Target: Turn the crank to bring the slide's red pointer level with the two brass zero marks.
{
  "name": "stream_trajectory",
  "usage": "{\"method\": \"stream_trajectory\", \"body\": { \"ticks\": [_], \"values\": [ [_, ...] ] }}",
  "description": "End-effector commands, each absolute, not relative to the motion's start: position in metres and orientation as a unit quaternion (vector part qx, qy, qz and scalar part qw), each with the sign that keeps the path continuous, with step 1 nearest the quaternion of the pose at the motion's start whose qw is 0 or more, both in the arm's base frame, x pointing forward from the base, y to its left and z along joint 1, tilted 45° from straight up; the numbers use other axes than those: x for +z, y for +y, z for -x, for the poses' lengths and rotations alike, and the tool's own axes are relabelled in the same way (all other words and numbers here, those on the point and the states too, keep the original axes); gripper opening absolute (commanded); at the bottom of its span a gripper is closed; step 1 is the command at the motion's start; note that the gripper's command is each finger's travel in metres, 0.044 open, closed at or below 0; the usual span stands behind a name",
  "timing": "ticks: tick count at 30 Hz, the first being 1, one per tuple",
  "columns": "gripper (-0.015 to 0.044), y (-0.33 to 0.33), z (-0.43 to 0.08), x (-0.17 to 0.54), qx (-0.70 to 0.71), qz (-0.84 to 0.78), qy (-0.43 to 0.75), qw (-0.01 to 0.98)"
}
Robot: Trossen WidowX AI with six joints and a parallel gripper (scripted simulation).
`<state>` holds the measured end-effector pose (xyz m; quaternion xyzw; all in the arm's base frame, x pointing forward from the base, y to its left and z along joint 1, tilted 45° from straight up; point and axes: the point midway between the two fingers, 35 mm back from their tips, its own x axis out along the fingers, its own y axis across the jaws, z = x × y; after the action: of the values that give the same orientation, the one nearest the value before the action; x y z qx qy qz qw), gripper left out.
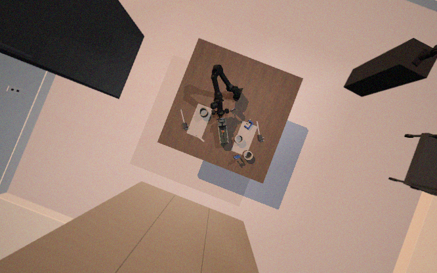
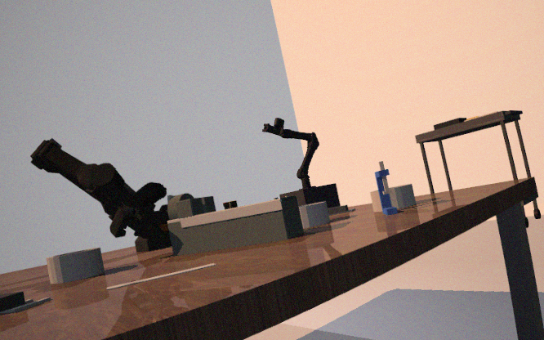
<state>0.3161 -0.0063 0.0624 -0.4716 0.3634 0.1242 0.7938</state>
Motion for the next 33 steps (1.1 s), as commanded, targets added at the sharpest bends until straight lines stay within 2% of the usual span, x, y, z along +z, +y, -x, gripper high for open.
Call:
{"method": "stream_trajectory", "body": {
  "ticks": [1,15,31,33],
  "values": [
    [0.0000,-0.0029,-0.3115,0.0551,0.135,0.470,0.370,0.790],
    [0.0000,-0.0060,-0.3157,0.0618,0.124,0.471,0.364,0.794],
    [0.0420,-0.0060,-0.3157,0.0618,0.124,0.471,0.364,0.794],
    [0.0440,-0.0055,-0.3157,0.0622,0.124,0.471,0.364,0.794]
  ]
}}
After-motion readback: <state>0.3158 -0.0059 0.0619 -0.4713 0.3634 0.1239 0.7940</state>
